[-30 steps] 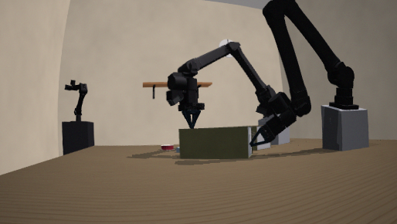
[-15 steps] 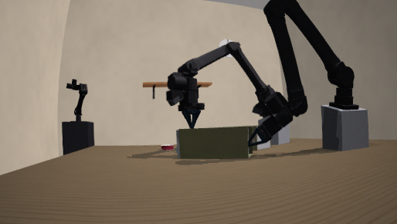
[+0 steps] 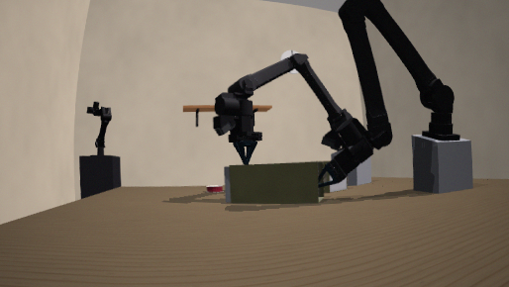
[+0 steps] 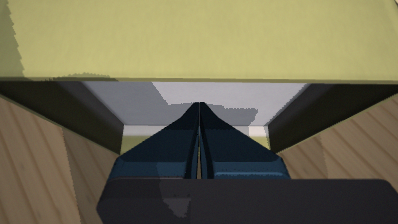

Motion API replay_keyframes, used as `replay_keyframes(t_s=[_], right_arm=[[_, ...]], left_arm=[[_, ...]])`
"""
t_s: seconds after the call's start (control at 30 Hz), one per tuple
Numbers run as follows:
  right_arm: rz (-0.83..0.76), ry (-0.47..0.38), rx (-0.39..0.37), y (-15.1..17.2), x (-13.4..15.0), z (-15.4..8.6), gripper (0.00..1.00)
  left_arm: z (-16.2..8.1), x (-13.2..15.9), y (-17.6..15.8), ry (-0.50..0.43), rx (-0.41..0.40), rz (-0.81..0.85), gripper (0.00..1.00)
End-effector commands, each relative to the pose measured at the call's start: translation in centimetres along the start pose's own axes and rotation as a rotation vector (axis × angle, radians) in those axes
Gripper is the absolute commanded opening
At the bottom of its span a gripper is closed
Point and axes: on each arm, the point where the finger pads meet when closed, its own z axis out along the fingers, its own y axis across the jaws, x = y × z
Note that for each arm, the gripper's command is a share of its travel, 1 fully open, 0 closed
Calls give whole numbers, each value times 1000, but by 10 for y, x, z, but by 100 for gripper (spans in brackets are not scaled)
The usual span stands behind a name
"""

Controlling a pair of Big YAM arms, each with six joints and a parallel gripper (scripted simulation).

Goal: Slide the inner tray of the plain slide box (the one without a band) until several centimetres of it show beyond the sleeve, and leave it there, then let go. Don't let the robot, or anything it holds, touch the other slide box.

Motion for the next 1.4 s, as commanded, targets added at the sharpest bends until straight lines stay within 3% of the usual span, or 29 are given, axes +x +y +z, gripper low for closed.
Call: replay_keyframes(t_s=[0.0,0.1,0.5,0.57,0.6,0.67,1.0,1.1,1.37], right_arm=[[6,125,4,-7,22,63,0],[6,124,4,-7,22,63,0],[7,123,4,-7,22,63,0],[6,123,4,-6,21,63,0],[6,123,4,-7,21,63,0],[6,123,4,-7,21,63,0],[6,124,4,-7,20,63,0],[6,124,4,-7,19,63,0],[6,124,4,-7,18,63,0]], left_arm=[[18,-32,2,-64,-2,5,0],[19,-40,4,-92,-9,19,0],[26,-38,2,-65,-3,6,0],[24,-49,5,-111,-13,25,0],[15,-24,6,-88,-22,35,0],[16,-44,5,-114,-14,36,0],[-11,-15,6,-72,-20,25,0],[-18,-28,11,-104,-31,30,0],[-31,-27,11,-109,-32,32,0]])
